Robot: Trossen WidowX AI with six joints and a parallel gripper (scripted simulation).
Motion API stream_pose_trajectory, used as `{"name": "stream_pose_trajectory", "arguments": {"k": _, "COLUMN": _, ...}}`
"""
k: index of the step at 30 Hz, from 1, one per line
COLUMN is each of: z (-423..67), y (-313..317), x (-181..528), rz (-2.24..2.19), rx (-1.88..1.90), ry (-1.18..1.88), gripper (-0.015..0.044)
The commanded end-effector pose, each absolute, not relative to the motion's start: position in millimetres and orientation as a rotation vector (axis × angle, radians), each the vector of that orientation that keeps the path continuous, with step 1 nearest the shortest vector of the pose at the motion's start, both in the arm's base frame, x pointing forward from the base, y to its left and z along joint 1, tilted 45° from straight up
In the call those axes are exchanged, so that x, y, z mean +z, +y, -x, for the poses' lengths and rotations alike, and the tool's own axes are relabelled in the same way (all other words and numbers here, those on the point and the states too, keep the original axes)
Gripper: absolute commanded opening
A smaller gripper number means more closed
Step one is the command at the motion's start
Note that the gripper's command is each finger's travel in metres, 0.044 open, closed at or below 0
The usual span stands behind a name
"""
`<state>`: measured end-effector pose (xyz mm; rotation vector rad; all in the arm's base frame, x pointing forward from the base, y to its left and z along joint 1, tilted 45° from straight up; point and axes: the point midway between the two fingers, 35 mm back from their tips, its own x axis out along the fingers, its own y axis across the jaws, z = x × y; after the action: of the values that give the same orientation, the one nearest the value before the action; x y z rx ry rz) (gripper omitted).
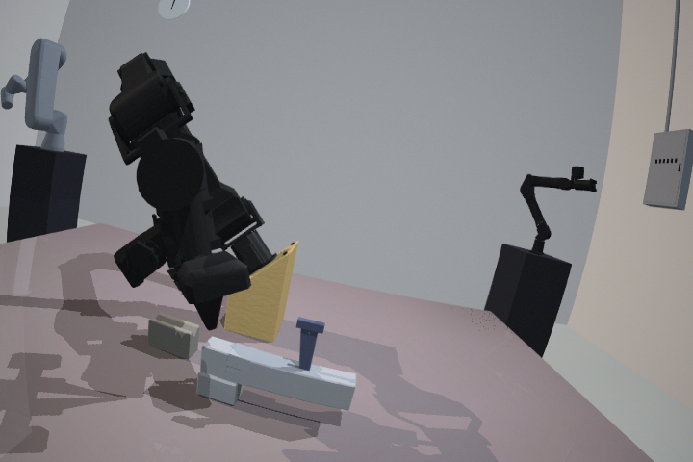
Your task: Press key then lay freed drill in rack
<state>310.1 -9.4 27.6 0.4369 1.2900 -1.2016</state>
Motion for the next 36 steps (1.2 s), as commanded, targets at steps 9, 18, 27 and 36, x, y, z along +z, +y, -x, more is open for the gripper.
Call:
{"name": "stream_pose_trajectory", "arguments": {"k": 9, "z": -297, "y": 112, "x": -23, "rz": 0.509, "rx": -0.694, "ry": 1.463, "gripper": 0.0000}}
{"name": "stream_pose_trajectory", "arguments": {"k": 18, "z": -297, "y": 106, "x": -29, "rz": 0.508, "rx": -0.695, "ry": 1.463, "gripper": 0.0000}}
{"name": "stream_pose_trajectory", "arguments": {"k": 27, "z": -299, "y": 100, "x": -34, "rz": 0.509, "rx": -0.695, "ry": 1.463, "gripper": 0.0000}}
{"name": "stream_pose_trajectory", "arguments": {"k": 36, "z": -298, "y": 98, "x": -37, "rz": 0.509, "rx": -0.695, "ry": 1.463, "gripper": 0.0000}}
